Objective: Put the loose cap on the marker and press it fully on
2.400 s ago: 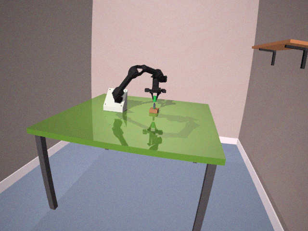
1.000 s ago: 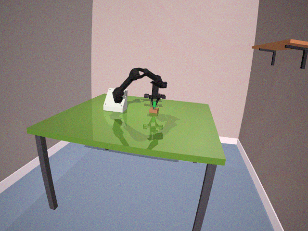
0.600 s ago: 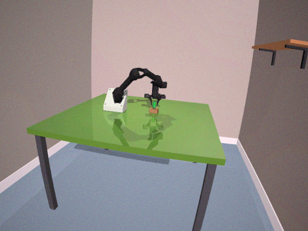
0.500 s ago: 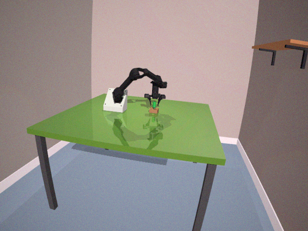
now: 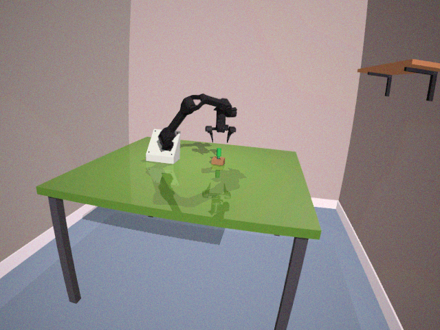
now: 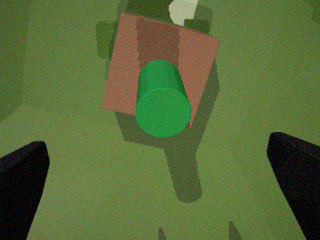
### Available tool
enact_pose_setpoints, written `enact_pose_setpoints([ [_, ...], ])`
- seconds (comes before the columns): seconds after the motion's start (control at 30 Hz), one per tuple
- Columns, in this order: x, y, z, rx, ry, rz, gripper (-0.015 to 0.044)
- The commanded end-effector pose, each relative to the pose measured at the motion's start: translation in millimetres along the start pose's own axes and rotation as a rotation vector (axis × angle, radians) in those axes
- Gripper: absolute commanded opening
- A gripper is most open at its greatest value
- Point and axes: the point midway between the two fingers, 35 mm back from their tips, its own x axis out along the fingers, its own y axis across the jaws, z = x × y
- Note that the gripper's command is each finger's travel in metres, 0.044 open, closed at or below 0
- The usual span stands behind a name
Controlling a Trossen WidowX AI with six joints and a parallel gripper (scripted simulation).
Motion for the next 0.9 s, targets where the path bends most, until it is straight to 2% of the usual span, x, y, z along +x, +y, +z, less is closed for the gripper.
enact_pose_setpoints([
  [0.0, -2.1, -1.8, 0.5, -0.053, 0.004, -0.019, 0.0387],
  [0.4, 6.5, -2.1, -2.3, -1.164, 0.010, -0.017, 0.0073],
  [0.5, 7.5, -2.1, -2.7, -1.299, 0.010, -0.016, 0.0000],
  [0.87, 7.5, -2.1, -2.7, -1.299, 0.010, -0.016, 0.0000],
])
